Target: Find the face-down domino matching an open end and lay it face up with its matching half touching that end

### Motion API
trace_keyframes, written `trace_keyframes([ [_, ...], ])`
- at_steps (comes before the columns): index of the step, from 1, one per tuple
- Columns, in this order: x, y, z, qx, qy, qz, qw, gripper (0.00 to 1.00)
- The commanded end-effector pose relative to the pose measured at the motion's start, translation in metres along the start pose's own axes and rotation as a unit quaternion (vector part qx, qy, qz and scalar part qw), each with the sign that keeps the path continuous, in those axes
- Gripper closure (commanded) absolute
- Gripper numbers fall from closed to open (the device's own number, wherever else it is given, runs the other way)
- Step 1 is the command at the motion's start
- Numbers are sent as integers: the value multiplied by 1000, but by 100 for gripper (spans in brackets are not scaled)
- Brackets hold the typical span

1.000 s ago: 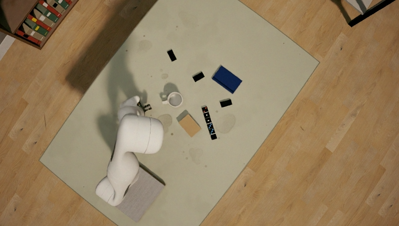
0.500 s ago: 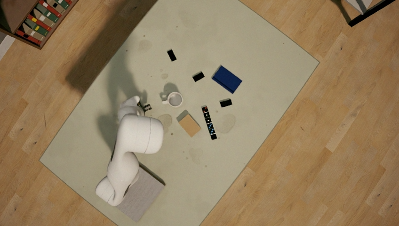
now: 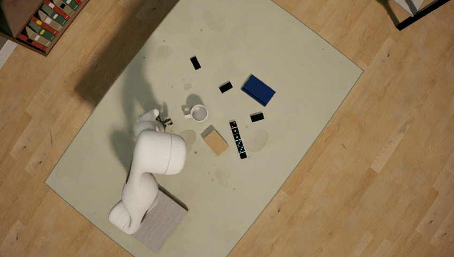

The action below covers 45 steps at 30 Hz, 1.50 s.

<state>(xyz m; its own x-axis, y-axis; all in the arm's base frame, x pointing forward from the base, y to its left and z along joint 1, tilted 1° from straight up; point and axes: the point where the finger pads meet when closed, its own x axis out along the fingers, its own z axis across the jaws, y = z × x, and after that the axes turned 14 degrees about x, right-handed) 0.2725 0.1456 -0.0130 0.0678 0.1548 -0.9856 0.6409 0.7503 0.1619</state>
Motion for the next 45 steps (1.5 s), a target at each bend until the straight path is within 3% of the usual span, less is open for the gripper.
trace_keyframes([
  [1, 0, 0, 0, 0, 0, 0, 1000, 51],
  [33, 0, 0, 0, 0, 0, 0, 1000, 51],
  [45, -11, 2, 0, 0, 0, 0, 1000, 51],
])
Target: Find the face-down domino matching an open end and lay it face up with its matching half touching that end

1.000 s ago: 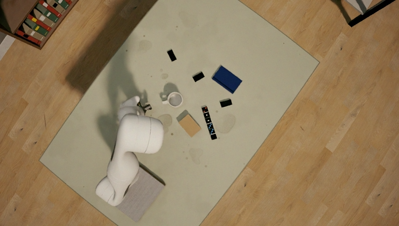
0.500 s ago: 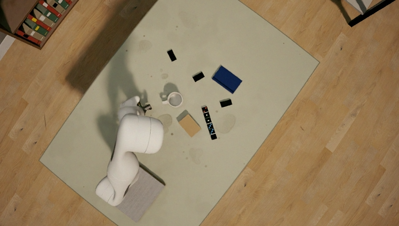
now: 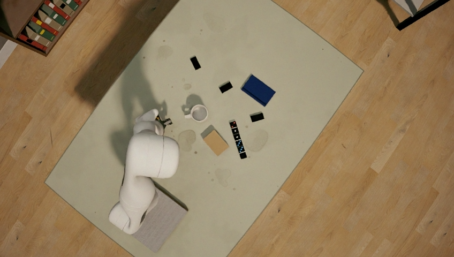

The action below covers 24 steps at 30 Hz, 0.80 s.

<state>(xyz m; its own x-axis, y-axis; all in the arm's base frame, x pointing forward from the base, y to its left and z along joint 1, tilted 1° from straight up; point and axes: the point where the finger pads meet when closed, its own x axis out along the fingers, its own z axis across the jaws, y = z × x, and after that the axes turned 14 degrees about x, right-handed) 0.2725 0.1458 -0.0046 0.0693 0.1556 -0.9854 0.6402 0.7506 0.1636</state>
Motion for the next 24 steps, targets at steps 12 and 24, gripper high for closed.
trace_keyframes([
  [12, -18, 3, -1, 0, 0, -1, 1000, 51],
  [24, -21, 4, -1, 0, 0, -1, 1000, 51],
])
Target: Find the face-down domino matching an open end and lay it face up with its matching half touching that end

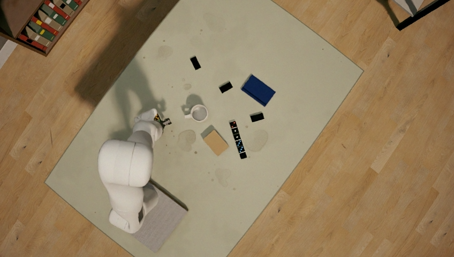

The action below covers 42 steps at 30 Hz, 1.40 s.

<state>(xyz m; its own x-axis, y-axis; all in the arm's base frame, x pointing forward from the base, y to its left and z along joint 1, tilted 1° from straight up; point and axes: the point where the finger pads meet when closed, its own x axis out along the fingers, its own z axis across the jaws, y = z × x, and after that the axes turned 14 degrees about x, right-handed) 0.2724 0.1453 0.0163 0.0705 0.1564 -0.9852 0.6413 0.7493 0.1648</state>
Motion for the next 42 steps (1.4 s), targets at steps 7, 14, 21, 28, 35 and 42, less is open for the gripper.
trace_keyframes([
  [7, -1, 1, 0, 0, 0, -1, 1000, 51],
  [14, -1, 1, 0, 0, 0, -2, 1000, 51],
  [21, -2, 1, 1, 0, -1, -4, 1000, 51],
  [28, -3, 2, 1, 0, -2, -6, 1000, 51],
  [35, -6, 2, 0, 0, -2, -12, 1000, 51],
  [42, -9, 2, 0, 0, -5, -19, 1000, 51],
])
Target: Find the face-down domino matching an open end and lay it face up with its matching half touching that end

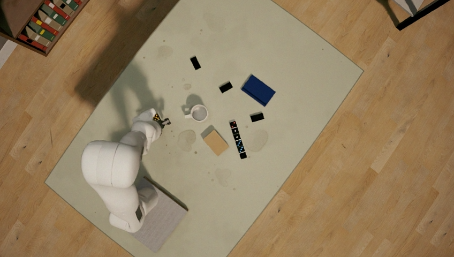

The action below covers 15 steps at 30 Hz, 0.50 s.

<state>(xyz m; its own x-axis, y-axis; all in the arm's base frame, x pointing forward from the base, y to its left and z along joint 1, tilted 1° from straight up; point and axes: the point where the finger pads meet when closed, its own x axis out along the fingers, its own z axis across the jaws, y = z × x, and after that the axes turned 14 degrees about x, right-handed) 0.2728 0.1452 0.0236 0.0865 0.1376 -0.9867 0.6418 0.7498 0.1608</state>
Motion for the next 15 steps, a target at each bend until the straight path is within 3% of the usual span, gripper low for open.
trace_keyframes([
  [1, -2, 1, 0, -1, 7, -18, 1000, 51],
  [15, -17, 3, 0, -1, 0, -50, 999, 51],
])
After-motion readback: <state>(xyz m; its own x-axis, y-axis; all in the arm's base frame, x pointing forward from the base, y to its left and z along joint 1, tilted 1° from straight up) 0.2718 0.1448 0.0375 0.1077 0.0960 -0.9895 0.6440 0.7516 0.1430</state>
